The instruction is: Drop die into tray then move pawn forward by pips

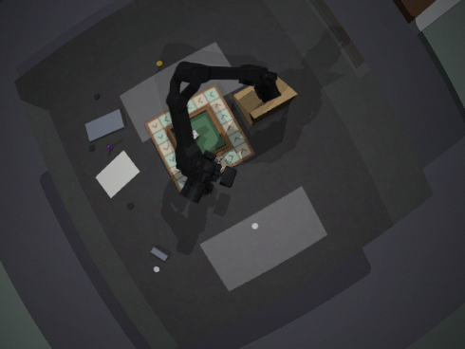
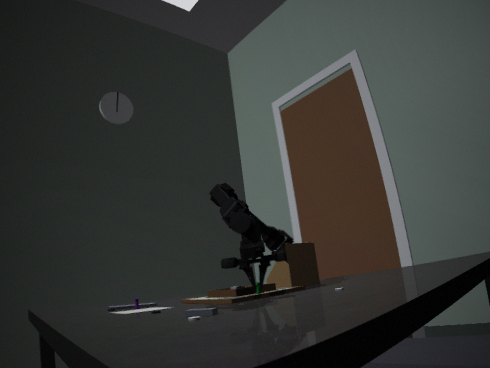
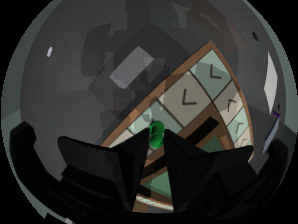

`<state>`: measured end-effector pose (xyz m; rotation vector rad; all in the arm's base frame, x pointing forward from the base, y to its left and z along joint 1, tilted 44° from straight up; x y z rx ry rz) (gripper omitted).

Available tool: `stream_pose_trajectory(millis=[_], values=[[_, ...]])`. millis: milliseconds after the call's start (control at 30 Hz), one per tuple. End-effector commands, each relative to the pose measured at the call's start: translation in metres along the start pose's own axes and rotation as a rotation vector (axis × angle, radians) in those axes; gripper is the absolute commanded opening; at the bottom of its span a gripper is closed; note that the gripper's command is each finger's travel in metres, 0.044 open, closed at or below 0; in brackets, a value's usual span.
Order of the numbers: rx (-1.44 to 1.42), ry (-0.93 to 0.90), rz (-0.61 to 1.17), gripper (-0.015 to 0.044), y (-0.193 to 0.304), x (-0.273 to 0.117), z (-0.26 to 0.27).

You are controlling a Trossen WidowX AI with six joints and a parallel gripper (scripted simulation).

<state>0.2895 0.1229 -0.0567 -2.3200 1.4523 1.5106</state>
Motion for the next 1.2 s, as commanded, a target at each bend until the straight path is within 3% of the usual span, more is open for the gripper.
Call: stream_pose_trajectory(millis=[0, 133, 267, 367, 533, 767, 967, 1000, 1033, 1167], values=[[0.002, 0.0, -0.002, 0.0157, 0.0, -0.001, 0.0], [0.001, 0.0, -0.002, 0.0262, -0.001, -0.004, 0.0], [-0.007, 0.001, 0.004, 0.0368, -0.001, -0.048, 0.001], [-0.008, 0.002, 0.005, 0.044, -0.001, -0.051, 0.001], [0.066, 0.0, 0.004, 0.044, 0.015, -0.065, 0.0], [0.423, -0.002, 0.006, 0.044, 0.099, -0.115, 0.003], [0.694, 0.004, 0.012, 0.044, 0.166, -0.131, 0.007], [0.703, 0.004, 0.012, 0.044, 0.168, -0.131, 0.007], [0.555, 0.005, 0.01, 0.044, 0.13, -0.125, 0.005], [0.555, 0.005, 0.01, 0.044, 0.13, -0.125, 0.005]])
Point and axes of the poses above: the point midway between the two fingers, 35 mm back from their tips, its own x axis out along the fingers, its own z axis across the jaws, y = z × x, the point moved 7 cm from there along -x, back along the fingers, and after that the axes turned 2 degrees about -x, right-handed, at the moved point
